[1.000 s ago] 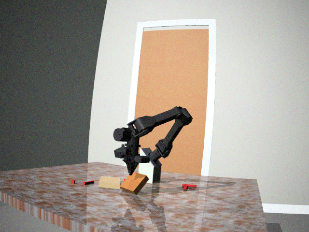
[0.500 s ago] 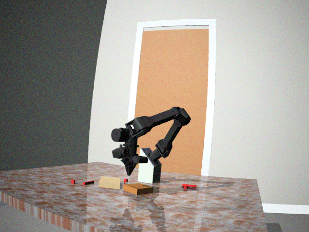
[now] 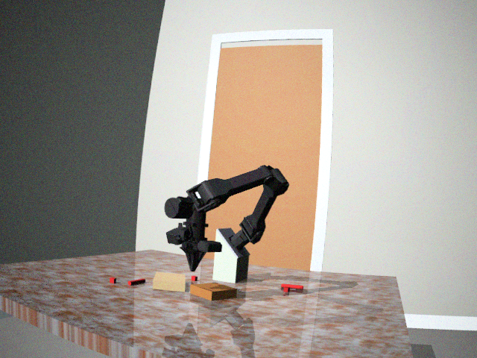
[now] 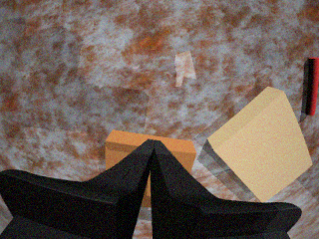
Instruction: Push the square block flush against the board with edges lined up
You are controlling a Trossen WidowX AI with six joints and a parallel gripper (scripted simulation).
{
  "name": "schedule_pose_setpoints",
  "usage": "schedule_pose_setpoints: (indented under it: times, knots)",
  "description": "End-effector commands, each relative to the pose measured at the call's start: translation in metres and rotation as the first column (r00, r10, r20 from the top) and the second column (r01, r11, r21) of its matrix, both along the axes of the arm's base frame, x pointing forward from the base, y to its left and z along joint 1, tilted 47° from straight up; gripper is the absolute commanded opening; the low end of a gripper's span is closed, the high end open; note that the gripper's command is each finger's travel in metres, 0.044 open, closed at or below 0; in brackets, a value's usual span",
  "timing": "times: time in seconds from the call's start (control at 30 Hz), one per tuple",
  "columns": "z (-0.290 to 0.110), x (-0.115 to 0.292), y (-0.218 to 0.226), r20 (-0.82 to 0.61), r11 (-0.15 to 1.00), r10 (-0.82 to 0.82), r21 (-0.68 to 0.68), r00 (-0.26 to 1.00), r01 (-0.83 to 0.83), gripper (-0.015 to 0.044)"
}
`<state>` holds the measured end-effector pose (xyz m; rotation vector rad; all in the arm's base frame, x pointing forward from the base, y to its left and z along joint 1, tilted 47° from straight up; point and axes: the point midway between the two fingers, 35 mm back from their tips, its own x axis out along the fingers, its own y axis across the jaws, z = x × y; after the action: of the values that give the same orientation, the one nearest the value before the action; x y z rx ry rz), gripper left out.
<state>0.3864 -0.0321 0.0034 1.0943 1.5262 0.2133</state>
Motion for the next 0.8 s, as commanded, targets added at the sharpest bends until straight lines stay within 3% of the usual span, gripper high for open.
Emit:
schedule_pose_setpoints:
  times: [0.0, 0.13, 0.3, 0.77]
  knots:
    - [-0.001, 0.006, -0.003, 0.005, 1.0, 0.002, 0.0, 1.0, -0.002, 0.0]
    - [0.0, 0.005, -0.005, 0.001, 1.0, 0.0, 0.0, 1.0, 0.0, 0.0]
    - [0.032, -0.001, -0.039, 0.005, 1.0, 0.002, -0.002, 1.0, -0.002, 0.0]
    - [0.032, -0.001, -0.039, 0.005, 1.0, 0.002, -0.002, 1.0, -0.002, 0.0]
